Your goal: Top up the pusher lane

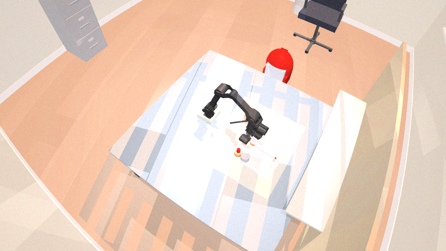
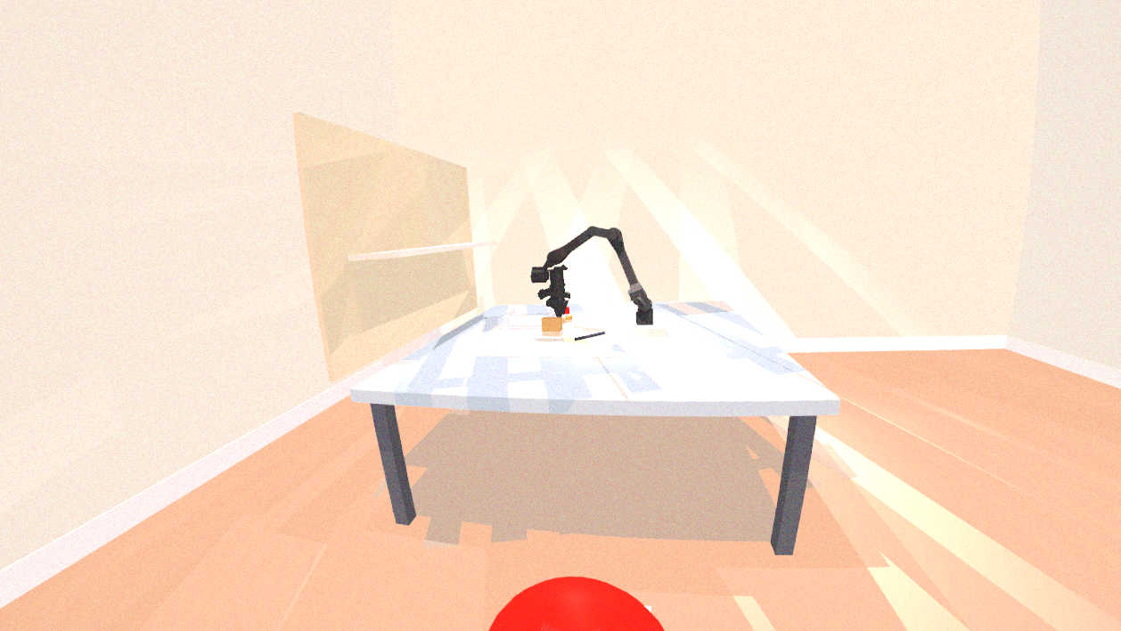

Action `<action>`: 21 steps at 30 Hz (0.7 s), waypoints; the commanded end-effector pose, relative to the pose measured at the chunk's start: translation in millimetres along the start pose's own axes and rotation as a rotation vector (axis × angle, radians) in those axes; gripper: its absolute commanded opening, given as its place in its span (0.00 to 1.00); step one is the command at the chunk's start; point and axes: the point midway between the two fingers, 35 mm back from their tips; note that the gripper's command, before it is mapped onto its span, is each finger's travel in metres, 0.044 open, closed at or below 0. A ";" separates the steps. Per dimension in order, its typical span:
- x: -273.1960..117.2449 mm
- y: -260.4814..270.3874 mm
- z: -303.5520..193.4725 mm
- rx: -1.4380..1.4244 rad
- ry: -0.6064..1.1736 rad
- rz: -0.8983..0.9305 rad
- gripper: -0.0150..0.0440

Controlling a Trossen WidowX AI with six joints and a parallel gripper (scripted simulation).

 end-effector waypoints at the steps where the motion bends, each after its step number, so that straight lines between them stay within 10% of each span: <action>1: -2.4 1.4 8.4 0.005 -0.033 0.007 0.25; 21: 5.2 1.5 8.5 0.005 -0.033 0.007 0.25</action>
Point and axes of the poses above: the point midway between the two fingers, 35 mm back from their tips, its own x axis out along the fingers, its own y axis across the jaws, z = x × y, and after that the axes turned 8 degrees about x, right-handed
